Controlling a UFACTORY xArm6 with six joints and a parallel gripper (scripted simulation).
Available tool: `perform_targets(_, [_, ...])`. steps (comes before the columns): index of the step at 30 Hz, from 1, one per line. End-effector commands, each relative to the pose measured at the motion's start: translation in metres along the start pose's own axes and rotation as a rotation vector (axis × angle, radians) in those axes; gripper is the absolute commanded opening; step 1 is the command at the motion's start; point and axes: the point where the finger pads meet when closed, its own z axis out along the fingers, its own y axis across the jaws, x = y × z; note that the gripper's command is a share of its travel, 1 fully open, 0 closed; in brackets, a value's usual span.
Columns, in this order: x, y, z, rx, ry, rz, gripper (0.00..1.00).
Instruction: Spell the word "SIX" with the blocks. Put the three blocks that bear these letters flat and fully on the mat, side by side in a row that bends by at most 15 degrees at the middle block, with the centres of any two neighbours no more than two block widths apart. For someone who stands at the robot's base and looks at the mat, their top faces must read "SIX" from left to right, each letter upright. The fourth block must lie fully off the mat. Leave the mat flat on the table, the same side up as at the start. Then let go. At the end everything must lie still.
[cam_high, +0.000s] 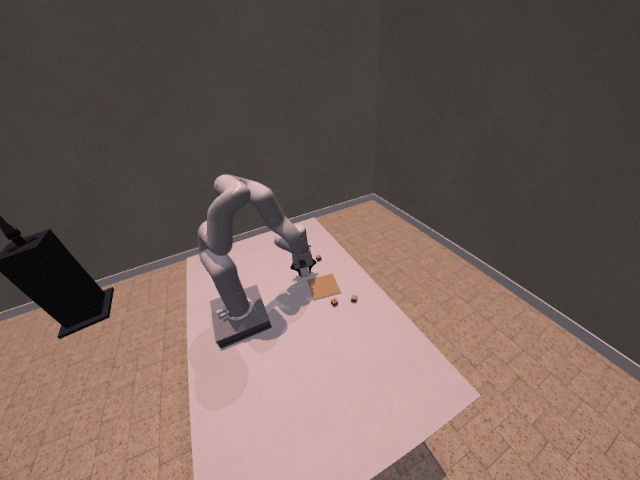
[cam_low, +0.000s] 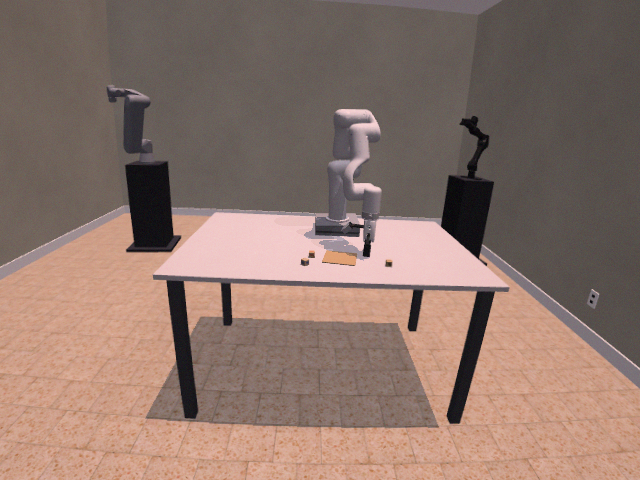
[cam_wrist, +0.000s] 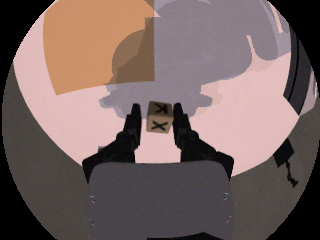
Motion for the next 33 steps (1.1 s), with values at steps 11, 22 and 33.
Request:
perform_targets(11, [-0.0007, -0.0012, -0.0010, 0.003, -0.002, 0.000, 0.21])
perform_targets(22, [-0.0007, -0.0012, -0.0010, 0.003, -0.002, 0.000, 0.21])
perform_targets(33, [-0.0007, -0.0012, -0.0010, 0.003, -0.002, 0.000, 0.21])
